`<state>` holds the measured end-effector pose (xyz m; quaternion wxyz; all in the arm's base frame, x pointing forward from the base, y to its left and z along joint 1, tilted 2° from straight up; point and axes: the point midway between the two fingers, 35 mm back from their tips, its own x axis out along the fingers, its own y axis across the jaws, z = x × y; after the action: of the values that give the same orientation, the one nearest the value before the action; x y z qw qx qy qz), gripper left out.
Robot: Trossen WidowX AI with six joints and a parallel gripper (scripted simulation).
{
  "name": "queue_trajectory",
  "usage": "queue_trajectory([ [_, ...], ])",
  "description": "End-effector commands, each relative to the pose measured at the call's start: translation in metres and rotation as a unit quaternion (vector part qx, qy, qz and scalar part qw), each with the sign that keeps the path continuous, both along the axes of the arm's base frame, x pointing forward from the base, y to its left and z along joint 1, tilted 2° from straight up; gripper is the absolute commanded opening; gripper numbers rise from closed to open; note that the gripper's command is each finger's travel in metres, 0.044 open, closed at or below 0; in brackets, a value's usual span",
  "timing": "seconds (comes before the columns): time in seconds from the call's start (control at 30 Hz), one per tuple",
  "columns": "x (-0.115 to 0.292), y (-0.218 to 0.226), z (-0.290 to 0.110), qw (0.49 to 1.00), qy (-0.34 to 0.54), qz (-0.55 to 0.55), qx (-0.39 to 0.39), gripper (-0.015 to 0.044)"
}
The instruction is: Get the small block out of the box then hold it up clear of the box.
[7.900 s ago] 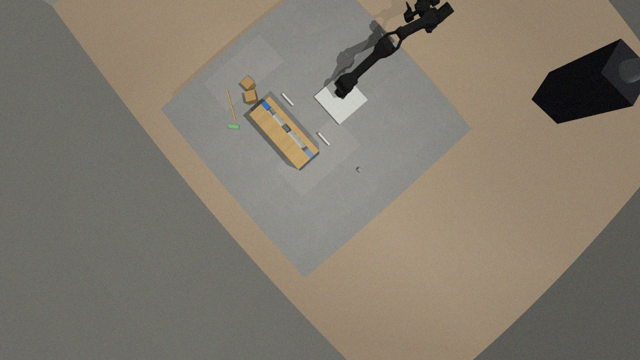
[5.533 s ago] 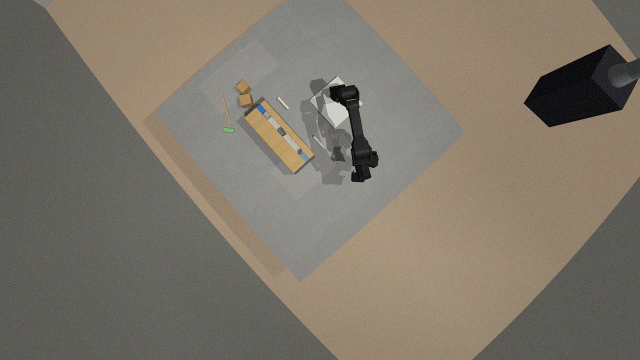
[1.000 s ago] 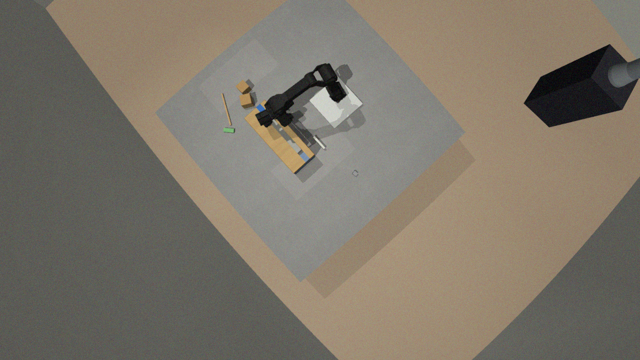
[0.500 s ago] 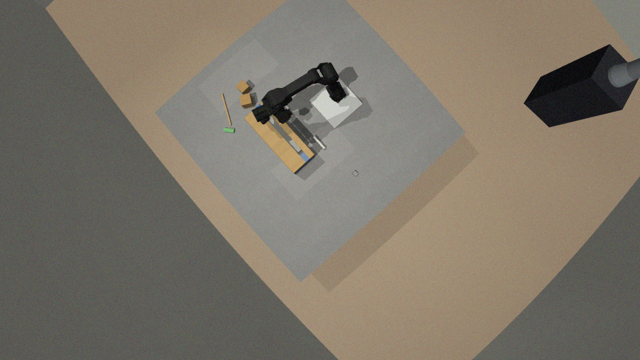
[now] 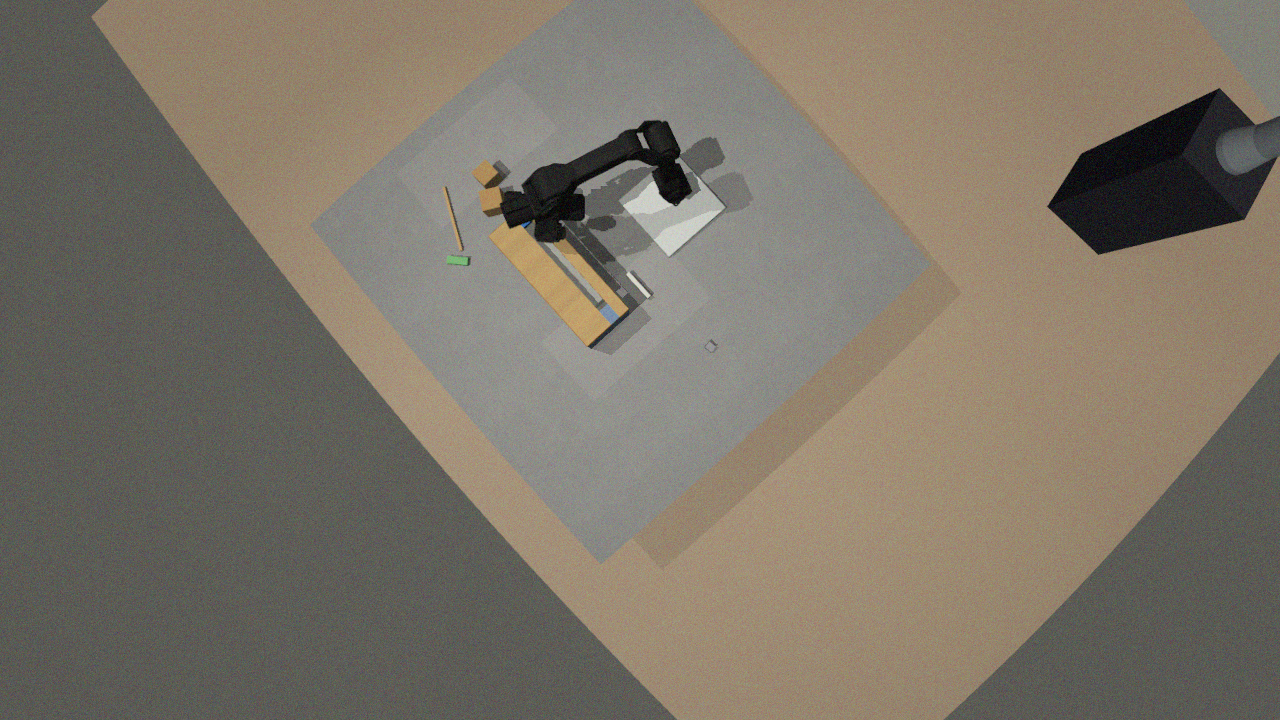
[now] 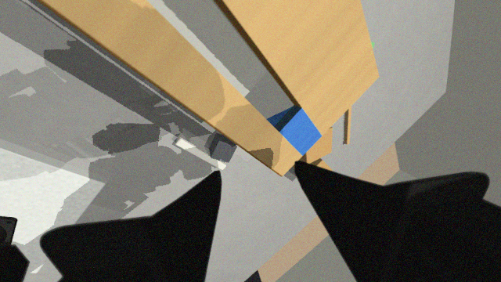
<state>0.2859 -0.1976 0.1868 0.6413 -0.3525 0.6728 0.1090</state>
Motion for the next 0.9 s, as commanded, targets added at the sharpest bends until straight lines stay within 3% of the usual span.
queue_trajectory([
  [0.0, -0.013, -0.018, 0.002, 0.909, -0.167, -0.377, 0.057, 0.0285],
  [0.1, -0.017, -0.020, 0.002, 0.840, -0.208, -0.493, 0.087, 0.0285],
  [0.33, -0.021, -0.022, 0.002, 0.716, -0.251, -0.639, 0.129, 0.0285],
  [0.87, -0.031, -0.026, 0.003, 0.337, -0.281, -0.876, 0.201, 0.0285],
])
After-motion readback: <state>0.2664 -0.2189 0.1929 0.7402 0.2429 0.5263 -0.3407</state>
